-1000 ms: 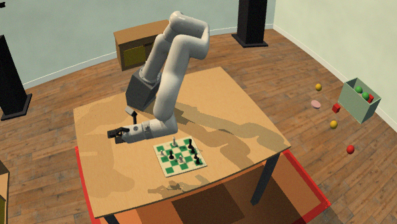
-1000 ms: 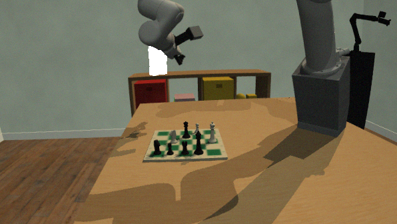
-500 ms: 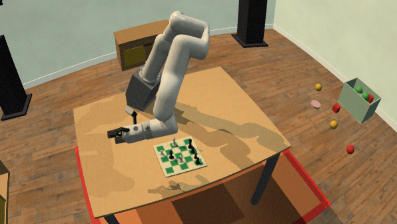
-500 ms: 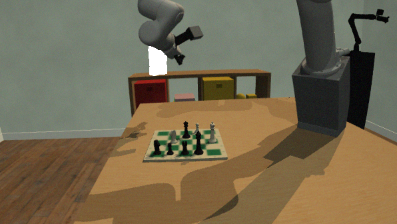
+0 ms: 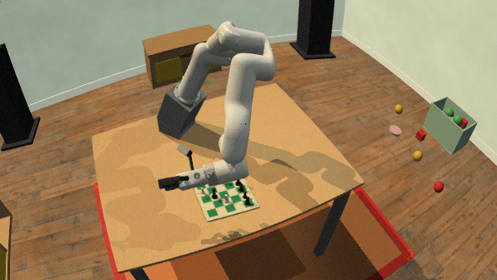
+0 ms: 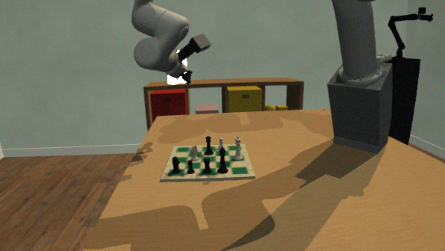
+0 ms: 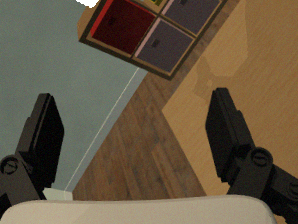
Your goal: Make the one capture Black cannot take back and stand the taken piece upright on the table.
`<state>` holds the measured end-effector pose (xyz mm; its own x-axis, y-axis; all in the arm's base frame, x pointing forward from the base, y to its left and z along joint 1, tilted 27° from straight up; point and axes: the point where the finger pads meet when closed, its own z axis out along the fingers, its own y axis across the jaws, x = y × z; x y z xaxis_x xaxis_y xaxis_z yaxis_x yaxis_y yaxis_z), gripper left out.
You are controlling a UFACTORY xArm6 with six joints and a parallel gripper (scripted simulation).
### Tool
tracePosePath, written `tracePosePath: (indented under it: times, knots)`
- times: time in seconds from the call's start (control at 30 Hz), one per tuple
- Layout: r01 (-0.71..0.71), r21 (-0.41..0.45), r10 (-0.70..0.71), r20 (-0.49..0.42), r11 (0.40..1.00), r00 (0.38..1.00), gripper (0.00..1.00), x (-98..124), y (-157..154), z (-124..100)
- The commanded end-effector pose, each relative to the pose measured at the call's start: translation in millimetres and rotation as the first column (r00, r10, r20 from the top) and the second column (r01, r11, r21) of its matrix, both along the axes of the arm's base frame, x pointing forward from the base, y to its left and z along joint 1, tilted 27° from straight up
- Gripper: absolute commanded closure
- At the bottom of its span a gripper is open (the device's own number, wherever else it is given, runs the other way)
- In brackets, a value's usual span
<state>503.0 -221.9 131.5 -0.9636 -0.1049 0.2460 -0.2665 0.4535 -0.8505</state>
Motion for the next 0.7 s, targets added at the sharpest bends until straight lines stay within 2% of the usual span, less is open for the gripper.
tracePosePath:
  times: [0.0,0.03,0.1,0.13,0.23,0.27,0.3,0.37,0.4,0.43,0.57,0.6,0.67]
  knots:
    - [-0.020,-0.018,0.019,-0.047,1.000,0.999,0.00,18,23,5]
    - [-0.059,-0.031,0.056,-0.095,0.998,0.994,0.00,33,55,7]
    - [-0.059,-0.031,0.056,-0.095,0.998,0.994,0.00,33,55,7]
    - [-0.101,-0.042,0.094,-0.148,0.994,0.984,0.00,43,86,9]
    - [-0.101,-0.042,0.094,-0.148,0.994,0.984,0.00,46,91,9]
    - [-0.145,-0.050,0.132,-0.206,0.988,0.970,0.00,52,123,10]
    - [-0.145,-0.050,0.132,-0.206,0.988,0.970,0.00,55,133,11]
    - [-0.145,-0.050,0.132,-0.206,0.988,0.970,0.00,55,133,11]
    - [-0.191,-0.054,0.170,-0.267,0.980,0.949,0.00,58,163,11]
    - [-0.191,-0.054,0.170,-0.267,0.980,0.949,0.00,60,174,11]
    - [-0.191,-0.054,0.170,-0.267,0.980,0.949,0.00,61,177,11]
    - [-0.236,-0.054,0.206,-0.329,0.970,0.921,0.00,61,223,11]
    - [-0.236,-0.054,0.206,-0.329,0.970,0.921,0.00,61,223,11]
